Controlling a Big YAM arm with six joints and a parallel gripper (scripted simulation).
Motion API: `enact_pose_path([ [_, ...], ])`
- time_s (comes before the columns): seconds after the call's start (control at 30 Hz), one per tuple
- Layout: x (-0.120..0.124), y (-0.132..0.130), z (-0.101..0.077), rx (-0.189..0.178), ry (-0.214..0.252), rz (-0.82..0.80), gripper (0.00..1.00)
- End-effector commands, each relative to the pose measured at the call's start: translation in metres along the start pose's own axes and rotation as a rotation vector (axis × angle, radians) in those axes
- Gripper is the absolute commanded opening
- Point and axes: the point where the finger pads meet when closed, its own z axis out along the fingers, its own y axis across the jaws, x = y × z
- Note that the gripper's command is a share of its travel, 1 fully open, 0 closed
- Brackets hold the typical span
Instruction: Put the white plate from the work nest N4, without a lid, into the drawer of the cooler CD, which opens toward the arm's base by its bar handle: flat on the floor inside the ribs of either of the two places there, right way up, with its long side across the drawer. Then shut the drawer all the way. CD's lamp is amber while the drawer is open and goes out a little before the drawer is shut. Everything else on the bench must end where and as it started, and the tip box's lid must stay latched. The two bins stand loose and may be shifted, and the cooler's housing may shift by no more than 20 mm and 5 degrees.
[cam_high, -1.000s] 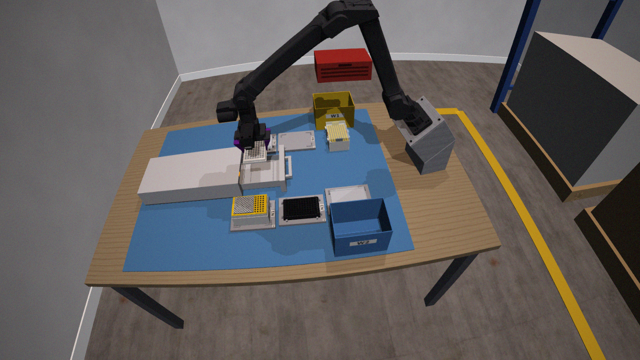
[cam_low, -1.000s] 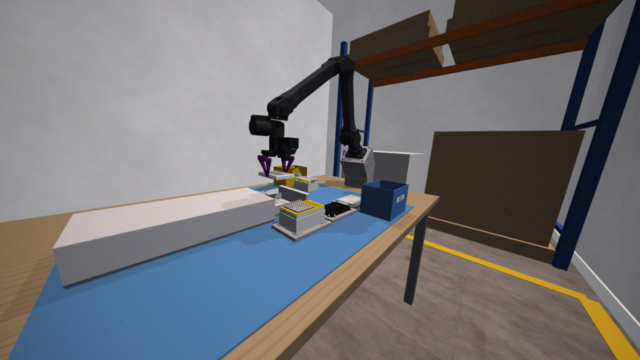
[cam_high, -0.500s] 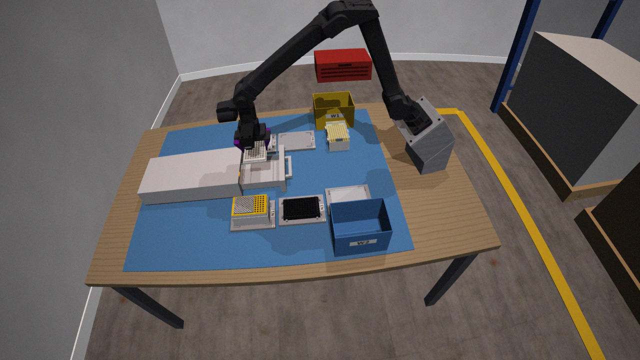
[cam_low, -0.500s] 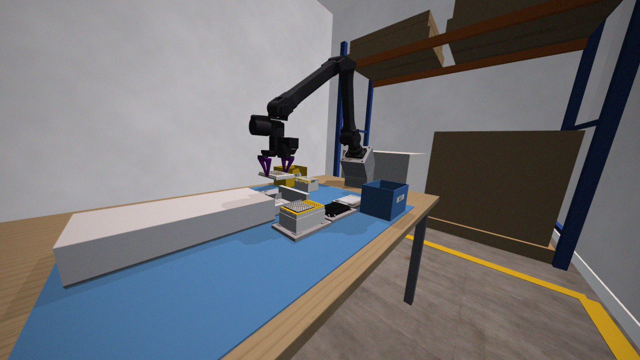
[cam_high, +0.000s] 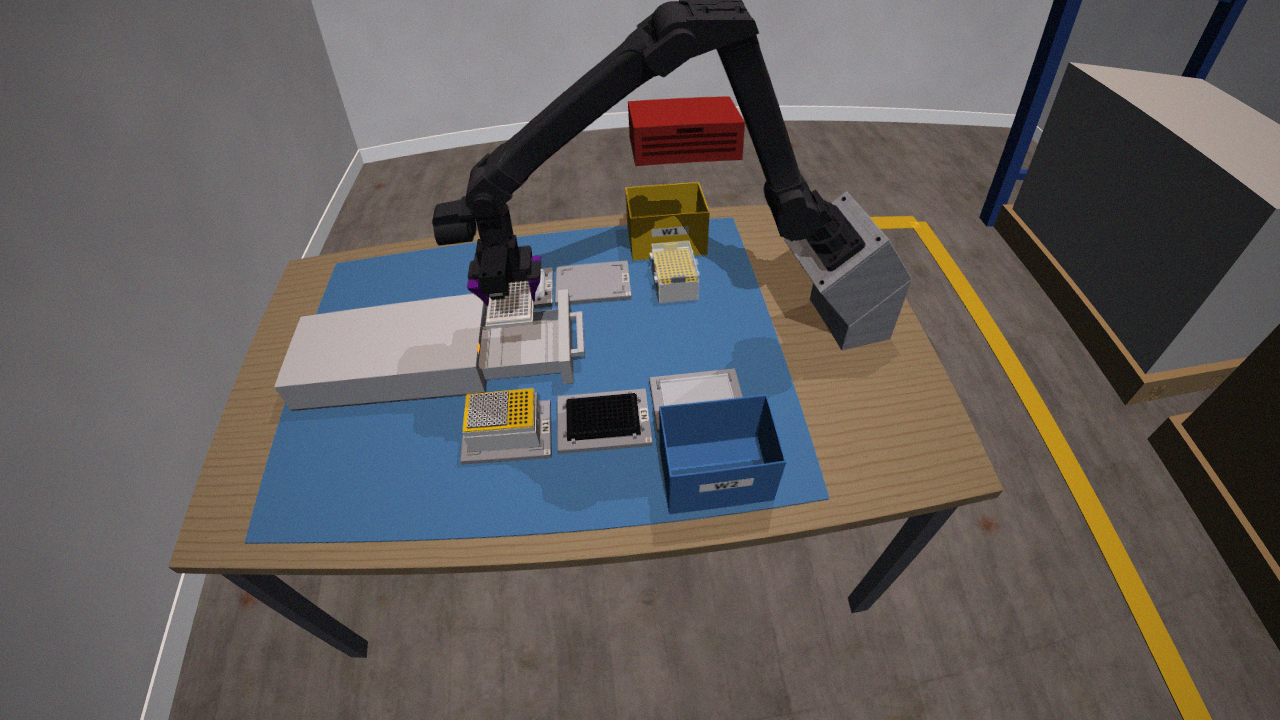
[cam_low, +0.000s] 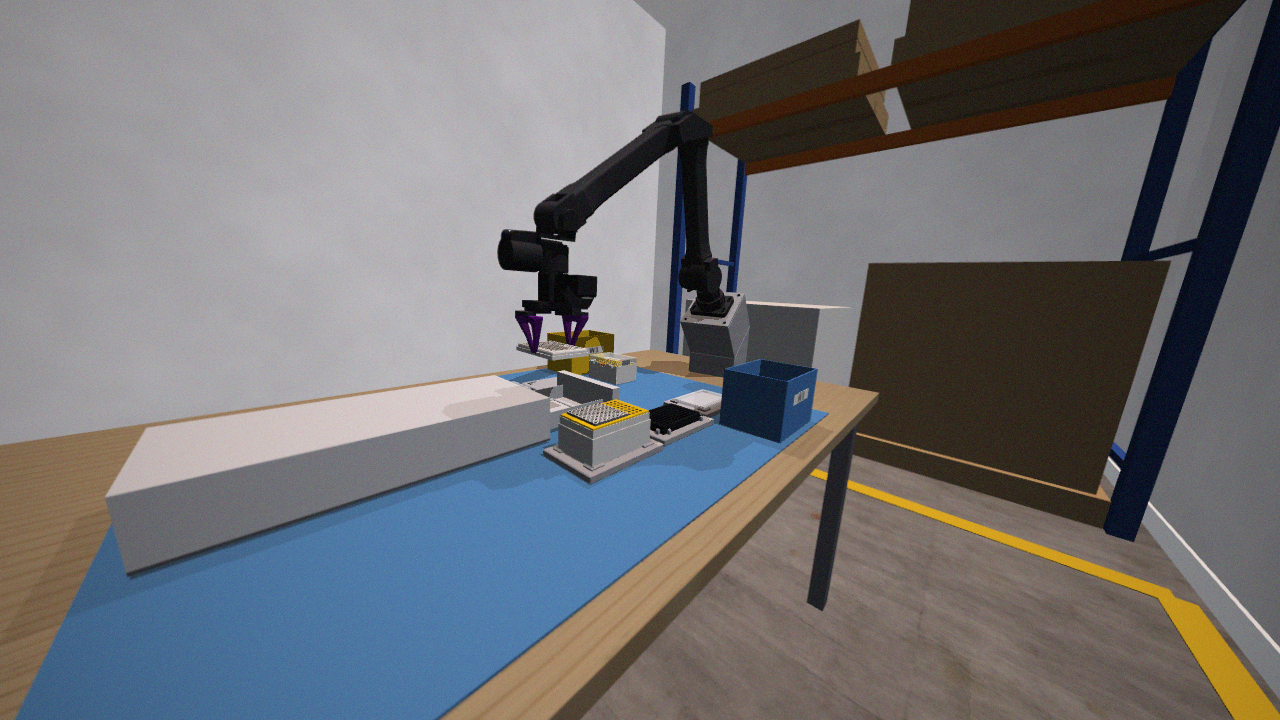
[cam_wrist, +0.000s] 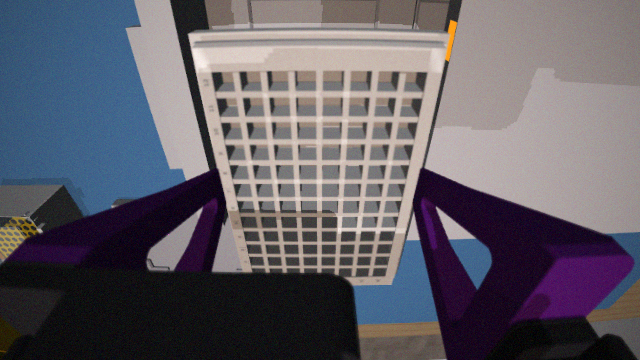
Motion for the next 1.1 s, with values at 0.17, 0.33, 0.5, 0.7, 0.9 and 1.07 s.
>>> enact_pose_path([
  [0.17, 0.007, 0.005, 0.000, -0.012, 0.005, 0.011, 0.00],
  [0.33, 0.007, 0.002, 0.008, -0.003, 0.004, 0.010, 0.00],
  [0.5, 0.003, 0.003, 0.015, -0.004, 0.001, 0.009, 0.00],
  [0.7, -0.002, 0.004, 0.024, -0.005, -0.004, 0.006, 0.00],
  [0.9, -0.004, 0.004, 0.029, -0.005, -0.007, 0.001, 0.00],
  [1.07, -0.004, 0.005, 0.036, -0.006, -0.006, 0.003, 0.00],
])
